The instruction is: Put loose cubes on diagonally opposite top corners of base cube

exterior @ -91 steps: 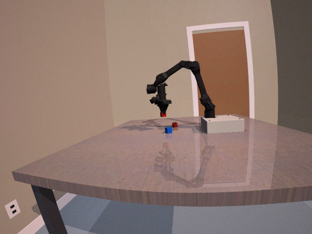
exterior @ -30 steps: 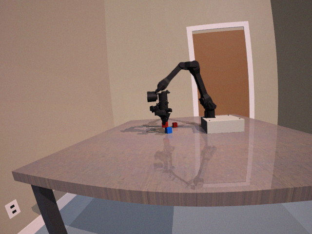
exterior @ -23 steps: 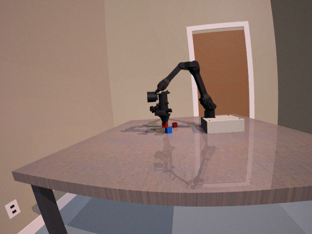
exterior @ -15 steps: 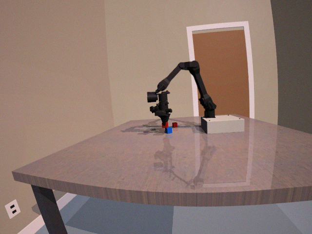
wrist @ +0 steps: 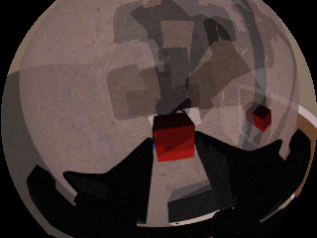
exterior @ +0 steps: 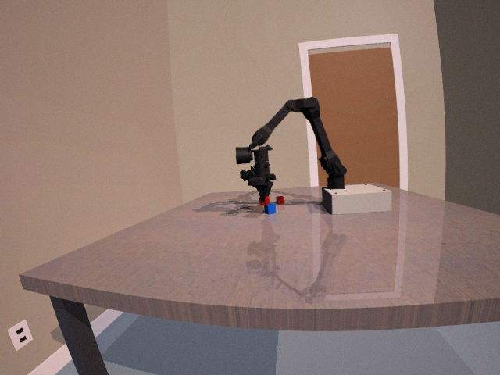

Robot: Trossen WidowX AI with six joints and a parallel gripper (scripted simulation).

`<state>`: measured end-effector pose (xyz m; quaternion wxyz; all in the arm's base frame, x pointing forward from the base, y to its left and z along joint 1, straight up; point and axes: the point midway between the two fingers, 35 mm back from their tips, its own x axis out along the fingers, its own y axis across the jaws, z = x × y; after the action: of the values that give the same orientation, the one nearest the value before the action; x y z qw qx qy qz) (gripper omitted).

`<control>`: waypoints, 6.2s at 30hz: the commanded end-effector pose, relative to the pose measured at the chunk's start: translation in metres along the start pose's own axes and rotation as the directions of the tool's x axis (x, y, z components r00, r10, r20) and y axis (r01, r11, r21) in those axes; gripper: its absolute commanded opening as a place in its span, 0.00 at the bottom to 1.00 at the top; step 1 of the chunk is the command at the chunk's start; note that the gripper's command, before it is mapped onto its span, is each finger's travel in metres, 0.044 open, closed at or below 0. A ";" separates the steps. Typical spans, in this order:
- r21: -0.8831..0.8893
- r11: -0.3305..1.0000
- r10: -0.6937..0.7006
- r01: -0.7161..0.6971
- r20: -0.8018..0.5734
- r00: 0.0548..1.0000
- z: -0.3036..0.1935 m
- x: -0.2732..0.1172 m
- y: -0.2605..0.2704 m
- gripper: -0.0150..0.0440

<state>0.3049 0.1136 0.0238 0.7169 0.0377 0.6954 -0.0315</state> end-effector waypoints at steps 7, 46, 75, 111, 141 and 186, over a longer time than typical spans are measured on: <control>0.000 1.000 0.000 0.000 0.000 1.000 0.000 -0.017 0.000 0.60; -0.479 0.878 -0.017 0.015 -0.001 1.000 -0.018 -0.072 -0.189 0.70; -0.479 0.878 -0.017 0.015 -0.001 1.000 -0.018 0.012 -0.190 0.70; -0.479 0.878 -0.017 0.015 -0.001 1.000 -0.014 0.013 -0.191 0.43; -0.479 0.878 -0.017 0.015 -0.001 1.000 -0.018 -0.072 -0.188 0.43; -0.126 0.992 -0.003 0.003 -0.001 1.000 -0.021 -0.063 -0.048 0.43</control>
<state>0.2788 0.0565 0.0863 0.7164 -0.0203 0.6970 0.0236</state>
